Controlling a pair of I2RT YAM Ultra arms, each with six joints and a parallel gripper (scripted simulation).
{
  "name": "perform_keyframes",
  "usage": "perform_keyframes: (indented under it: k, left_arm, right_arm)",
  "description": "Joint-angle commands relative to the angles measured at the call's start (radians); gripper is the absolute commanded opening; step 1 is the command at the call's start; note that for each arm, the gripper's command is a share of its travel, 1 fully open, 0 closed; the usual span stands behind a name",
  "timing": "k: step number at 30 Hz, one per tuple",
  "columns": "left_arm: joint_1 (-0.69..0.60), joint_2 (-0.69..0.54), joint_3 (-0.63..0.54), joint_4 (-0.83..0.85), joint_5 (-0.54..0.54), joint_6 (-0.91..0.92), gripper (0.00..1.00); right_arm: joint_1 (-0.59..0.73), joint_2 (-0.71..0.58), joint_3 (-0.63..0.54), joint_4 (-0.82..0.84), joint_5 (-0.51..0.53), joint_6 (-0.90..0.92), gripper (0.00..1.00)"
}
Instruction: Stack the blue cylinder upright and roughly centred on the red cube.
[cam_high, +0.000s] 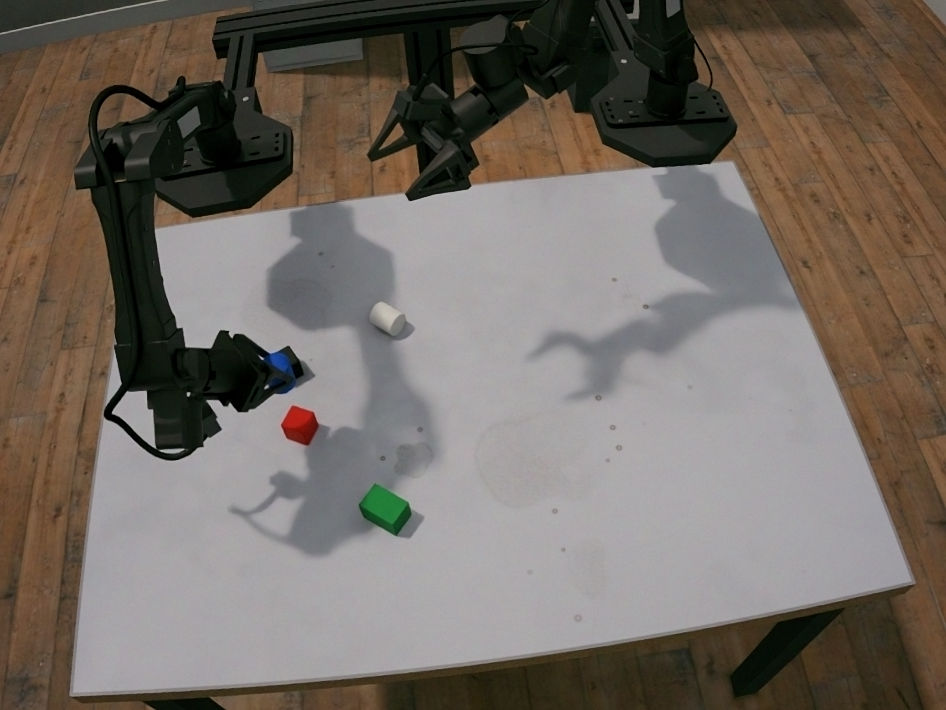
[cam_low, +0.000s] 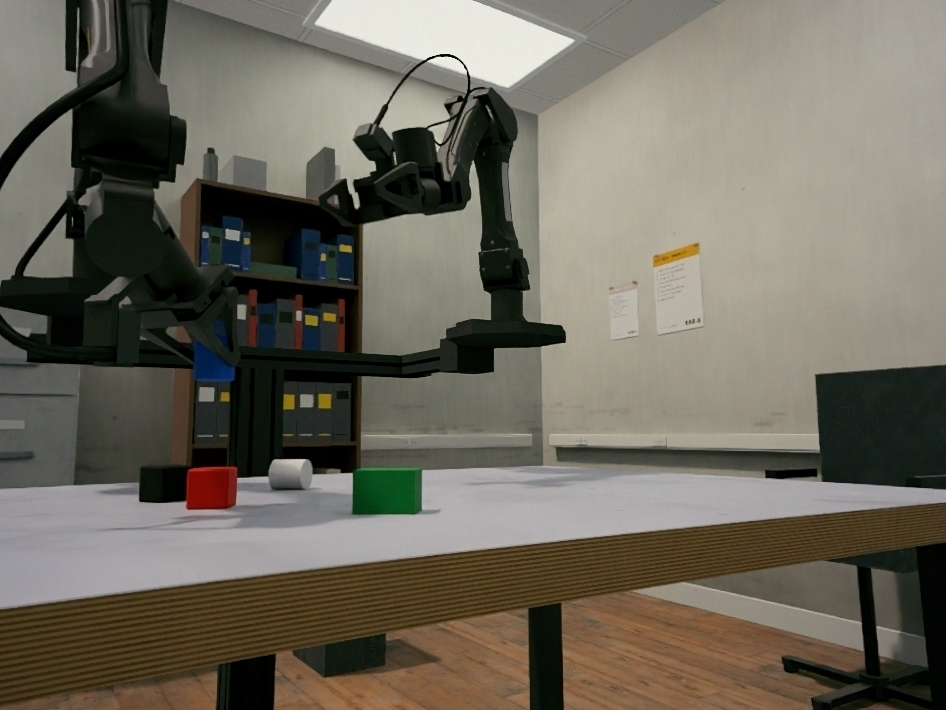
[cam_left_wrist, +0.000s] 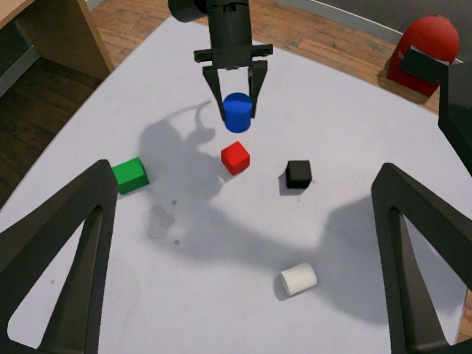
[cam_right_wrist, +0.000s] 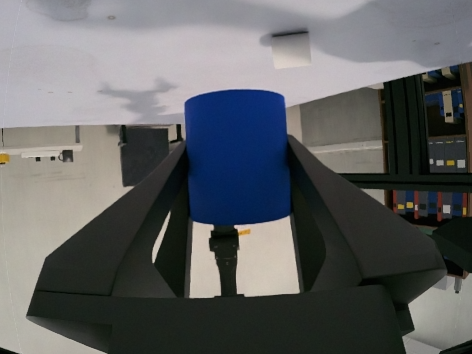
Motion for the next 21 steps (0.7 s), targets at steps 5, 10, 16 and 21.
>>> perform_keyframes:
  k: [5,10,16,21]
  left_arm:
    - [-0.007,-0.007,-0.011,0.028,-0.008,-0.005,1.00]
    - [-0.007,-0.007,-0.011,0.028,-0.008,-0.005,1.00]
    - [-0.007,-0.007,-0.011,0.028,-0.008,-0.005,1.00]
    - [-0.007,-0.007,-0.011,0.028,-0.008,-0.005,1.00]
  right_arm:
    - [-0.002,0.019,0.037,0.015,-0.002,-0.001,0.34]
    - [-0.001,0.049,0.045,0.037,-0.004,0.001,0.34]
    - [0.001,0.072,0.054,0.055,-0.006,0.004,0.34]
    - [0.004,0.111,0.068,0.078,-0.008,0.008,0.34]
